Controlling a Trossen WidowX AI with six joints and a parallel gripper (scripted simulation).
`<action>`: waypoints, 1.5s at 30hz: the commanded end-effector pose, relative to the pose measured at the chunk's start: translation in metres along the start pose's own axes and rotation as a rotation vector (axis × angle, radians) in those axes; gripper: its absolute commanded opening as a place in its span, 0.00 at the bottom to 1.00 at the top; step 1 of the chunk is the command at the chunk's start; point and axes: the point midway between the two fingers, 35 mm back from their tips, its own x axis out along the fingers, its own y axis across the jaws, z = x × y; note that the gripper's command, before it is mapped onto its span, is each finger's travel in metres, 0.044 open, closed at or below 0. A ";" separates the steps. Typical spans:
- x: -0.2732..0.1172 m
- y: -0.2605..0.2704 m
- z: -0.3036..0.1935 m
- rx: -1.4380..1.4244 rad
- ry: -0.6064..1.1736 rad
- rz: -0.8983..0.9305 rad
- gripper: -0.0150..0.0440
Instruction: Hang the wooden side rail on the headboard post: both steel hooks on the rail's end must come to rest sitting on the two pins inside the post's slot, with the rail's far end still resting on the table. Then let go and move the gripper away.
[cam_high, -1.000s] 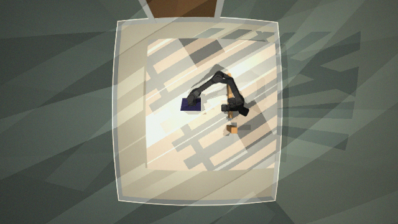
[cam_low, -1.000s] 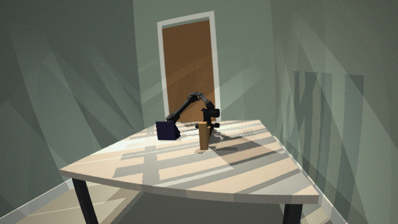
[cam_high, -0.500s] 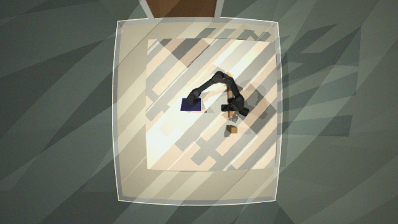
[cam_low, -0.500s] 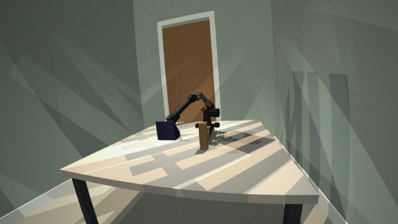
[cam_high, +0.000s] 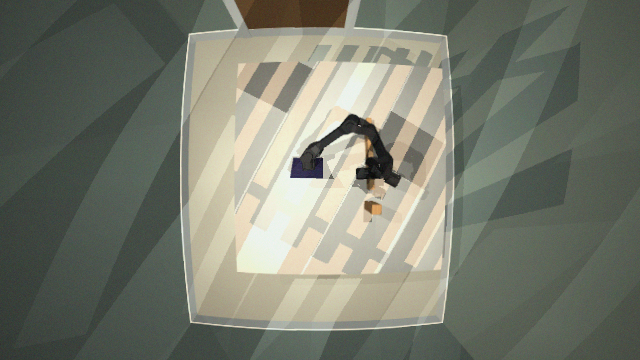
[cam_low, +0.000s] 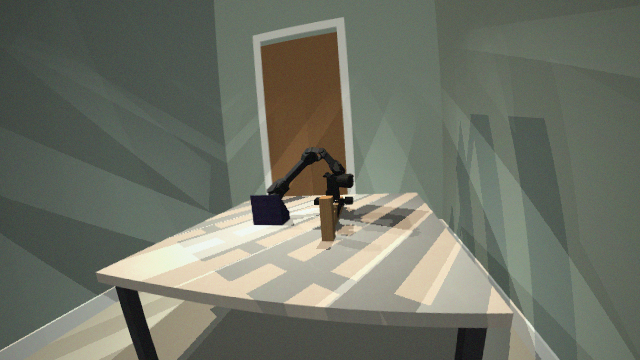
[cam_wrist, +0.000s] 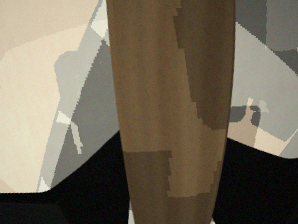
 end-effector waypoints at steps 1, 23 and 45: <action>-0.003 -0.001 -0.001 -0.006 0.004 -0.006 0.25; -0.007 -0.001 -0.001 -0.006 0.004 -0.006 0.25; -0.011 -0.001 -0.001 -0.006 0.004 -0.006 0.25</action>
